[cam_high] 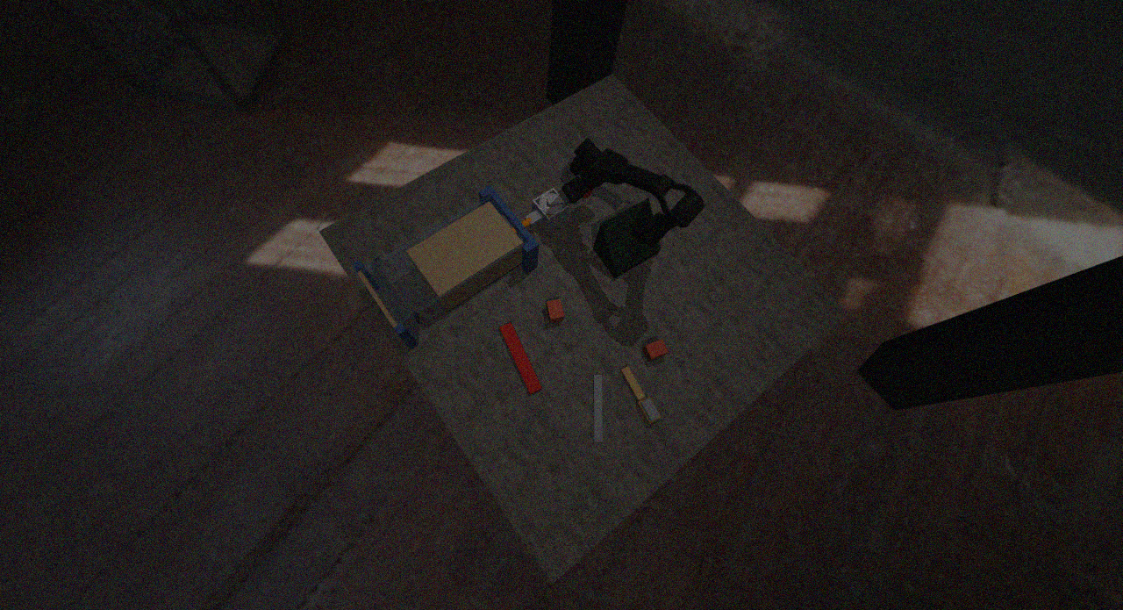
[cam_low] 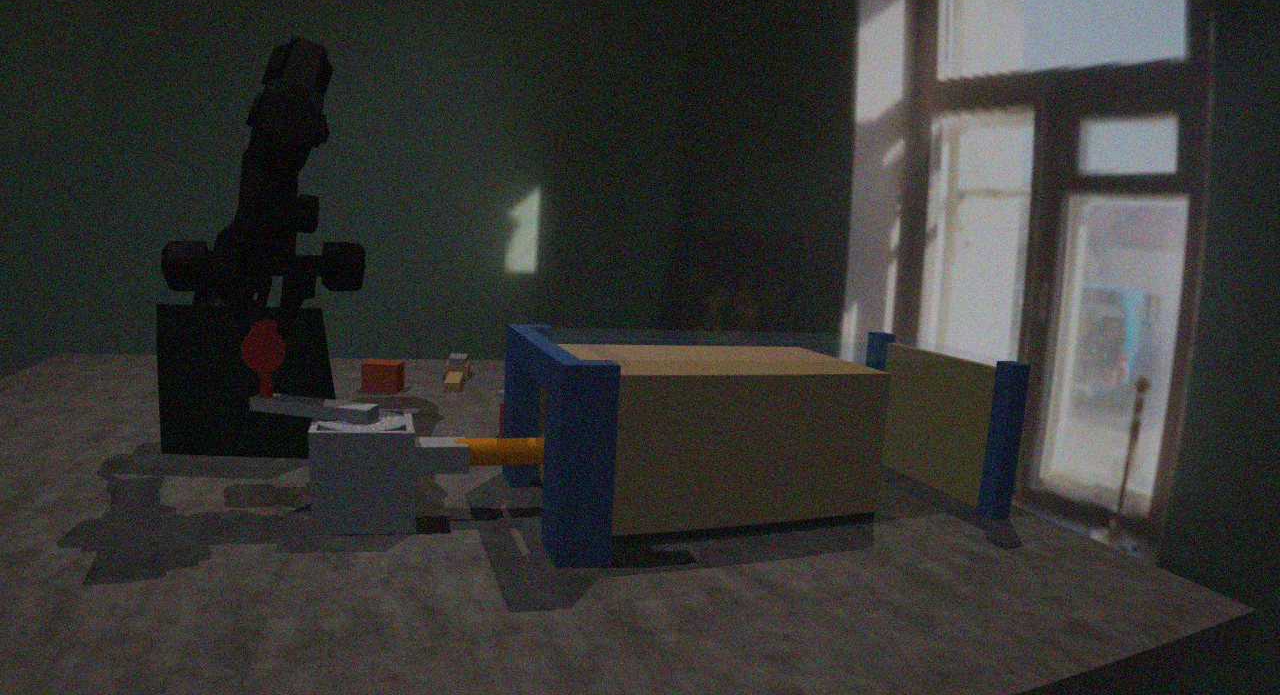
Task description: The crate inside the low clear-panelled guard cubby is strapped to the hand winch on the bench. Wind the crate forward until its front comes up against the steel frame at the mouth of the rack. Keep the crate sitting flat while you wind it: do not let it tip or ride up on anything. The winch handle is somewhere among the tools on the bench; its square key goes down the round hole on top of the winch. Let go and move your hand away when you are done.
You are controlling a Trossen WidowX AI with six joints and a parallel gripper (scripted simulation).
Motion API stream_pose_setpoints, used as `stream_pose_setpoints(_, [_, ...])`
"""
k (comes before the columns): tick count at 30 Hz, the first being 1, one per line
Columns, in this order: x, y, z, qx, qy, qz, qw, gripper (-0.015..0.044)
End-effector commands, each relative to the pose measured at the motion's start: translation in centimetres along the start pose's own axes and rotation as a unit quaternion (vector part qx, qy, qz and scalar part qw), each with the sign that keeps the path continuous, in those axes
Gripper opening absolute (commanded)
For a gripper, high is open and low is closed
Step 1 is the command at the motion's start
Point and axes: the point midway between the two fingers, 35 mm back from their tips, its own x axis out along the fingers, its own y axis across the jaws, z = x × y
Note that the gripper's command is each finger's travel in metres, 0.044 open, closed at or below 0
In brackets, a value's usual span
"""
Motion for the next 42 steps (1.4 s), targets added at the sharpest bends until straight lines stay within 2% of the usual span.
stream_pose_setpoints(1, [1.2, -0.3, 0.2, -0.007, 0.011, -0.004, 1.000, 0.0000])
stream_pose_setpoints(42, [3.9, -0.7, 5.9, -0.007, 0.009, -0.004, 1.000, 0.0000])
